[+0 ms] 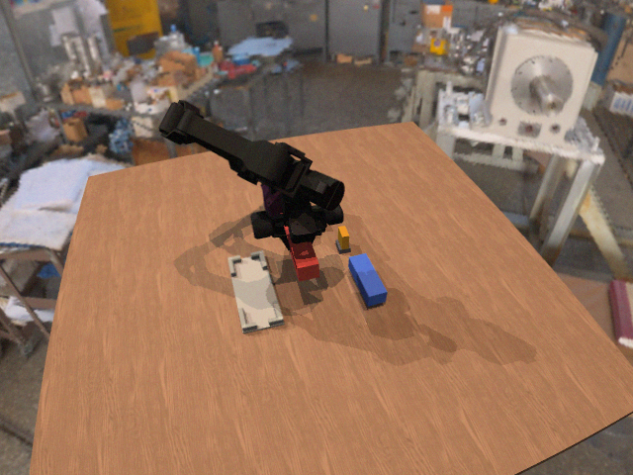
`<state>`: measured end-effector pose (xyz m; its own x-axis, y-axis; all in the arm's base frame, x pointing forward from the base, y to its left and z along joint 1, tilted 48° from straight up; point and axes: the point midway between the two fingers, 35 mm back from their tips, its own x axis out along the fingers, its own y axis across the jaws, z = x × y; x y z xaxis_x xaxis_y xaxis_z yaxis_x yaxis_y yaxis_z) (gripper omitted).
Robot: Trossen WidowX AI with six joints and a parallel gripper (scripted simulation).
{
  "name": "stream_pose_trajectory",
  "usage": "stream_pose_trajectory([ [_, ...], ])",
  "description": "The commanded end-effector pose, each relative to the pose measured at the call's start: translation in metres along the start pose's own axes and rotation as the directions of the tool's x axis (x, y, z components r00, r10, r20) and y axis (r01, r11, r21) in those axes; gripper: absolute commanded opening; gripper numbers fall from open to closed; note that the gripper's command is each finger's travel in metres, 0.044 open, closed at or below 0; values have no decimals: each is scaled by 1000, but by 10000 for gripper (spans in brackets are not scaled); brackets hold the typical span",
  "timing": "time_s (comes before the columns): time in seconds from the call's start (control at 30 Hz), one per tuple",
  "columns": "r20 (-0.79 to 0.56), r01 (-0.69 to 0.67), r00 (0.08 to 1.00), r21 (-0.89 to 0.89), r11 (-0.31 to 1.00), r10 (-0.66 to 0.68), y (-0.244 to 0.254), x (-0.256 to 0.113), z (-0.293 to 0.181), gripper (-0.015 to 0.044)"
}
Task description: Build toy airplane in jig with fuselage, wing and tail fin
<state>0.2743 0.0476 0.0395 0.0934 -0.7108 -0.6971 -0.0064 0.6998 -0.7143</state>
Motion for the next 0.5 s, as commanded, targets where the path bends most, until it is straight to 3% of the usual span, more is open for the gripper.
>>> stream_pose_trajectory([
  [0.0, 3, -1, 1000, -16, 1000, 1, -12, 6, 3, 0],
  [0.47, 6, -2, 1000, -57, 998, 2, -51, 24, 9, 0],
])
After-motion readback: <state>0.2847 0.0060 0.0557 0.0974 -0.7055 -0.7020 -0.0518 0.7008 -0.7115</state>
